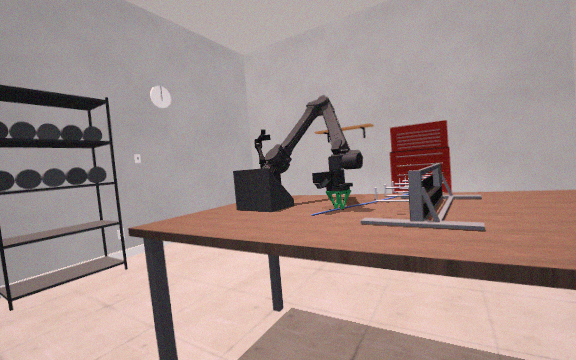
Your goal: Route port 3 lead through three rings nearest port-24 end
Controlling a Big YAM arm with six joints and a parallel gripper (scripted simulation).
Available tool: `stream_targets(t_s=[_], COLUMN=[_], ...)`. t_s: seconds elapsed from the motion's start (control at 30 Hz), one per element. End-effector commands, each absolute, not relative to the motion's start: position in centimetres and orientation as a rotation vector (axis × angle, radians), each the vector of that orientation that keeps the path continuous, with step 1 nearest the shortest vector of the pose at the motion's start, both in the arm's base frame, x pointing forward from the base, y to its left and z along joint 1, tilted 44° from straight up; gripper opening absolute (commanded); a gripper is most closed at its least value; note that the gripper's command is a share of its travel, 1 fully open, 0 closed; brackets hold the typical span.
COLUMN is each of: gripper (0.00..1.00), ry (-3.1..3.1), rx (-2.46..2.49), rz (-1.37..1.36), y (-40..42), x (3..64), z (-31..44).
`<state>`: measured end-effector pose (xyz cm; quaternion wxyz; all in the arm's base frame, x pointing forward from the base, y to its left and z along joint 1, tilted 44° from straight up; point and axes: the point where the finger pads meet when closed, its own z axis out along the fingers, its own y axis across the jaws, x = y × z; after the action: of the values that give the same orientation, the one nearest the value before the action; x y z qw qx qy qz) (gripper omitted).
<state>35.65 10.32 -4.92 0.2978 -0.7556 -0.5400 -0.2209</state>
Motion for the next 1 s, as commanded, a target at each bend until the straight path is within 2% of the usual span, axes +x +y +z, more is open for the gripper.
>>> stream_targets(t_s=[0.0,0.77,0.8,0.97], gripper=[0.32,0.32,0.0,0.0], ry=[-1.43,-1.43,-1.43,-1.43], rx=[-2.007,-2.007,-2.007,-2.007], rz=[-0.586,-0.586,-0.586,-0.587], y=[10.49,10.49,10.49,10.49], x=[35.71,35.71,35.71,35.71], z=[-5.19,-5.19,-5.19,-5.19])
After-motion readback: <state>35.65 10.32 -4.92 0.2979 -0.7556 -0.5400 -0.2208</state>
